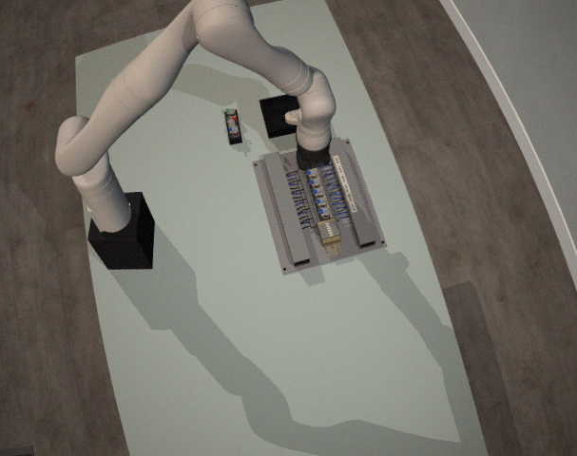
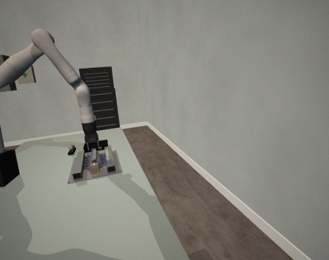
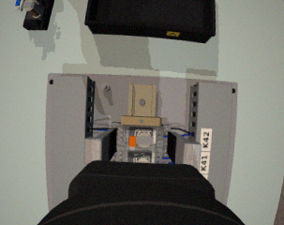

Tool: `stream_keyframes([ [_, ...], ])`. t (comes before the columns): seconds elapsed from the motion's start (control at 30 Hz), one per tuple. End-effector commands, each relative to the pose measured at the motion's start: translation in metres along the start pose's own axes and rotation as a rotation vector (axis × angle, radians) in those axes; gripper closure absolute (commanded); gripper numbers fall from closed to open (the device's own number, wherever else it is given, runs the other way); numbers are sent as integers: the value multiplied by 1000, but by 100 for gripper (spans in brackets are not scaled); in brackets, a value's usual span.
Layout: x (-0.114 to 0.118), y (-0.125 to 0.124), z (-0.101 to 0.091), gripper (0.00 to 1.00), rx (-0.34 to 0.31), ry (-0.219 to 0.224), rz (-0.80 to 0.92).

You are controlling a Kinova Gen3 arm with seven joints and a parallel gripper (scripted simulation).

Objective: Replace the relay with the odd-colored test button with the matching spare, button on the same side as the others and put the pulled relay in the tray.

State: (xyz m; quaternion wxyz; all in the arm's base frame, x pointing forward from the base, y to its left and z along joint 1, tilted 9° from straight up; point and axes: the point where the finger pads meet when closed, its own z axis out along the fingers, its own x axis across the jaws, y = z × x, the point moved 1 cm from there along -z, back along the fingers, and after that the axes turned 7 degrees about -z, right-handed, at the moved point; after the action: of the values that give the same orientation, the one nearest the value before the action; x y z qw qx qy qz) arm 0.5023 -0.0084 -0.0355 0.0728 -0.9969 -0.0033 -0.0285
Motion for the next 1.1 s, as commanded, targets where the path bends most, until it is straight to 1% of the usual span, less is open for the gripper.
stream_keyframes([
  [0.0,0,0,1,0,0,0,0],
  [0.87,1,0,11,0,0,1,0],
  [1.07,0,0,16,0,0,0,0],
])
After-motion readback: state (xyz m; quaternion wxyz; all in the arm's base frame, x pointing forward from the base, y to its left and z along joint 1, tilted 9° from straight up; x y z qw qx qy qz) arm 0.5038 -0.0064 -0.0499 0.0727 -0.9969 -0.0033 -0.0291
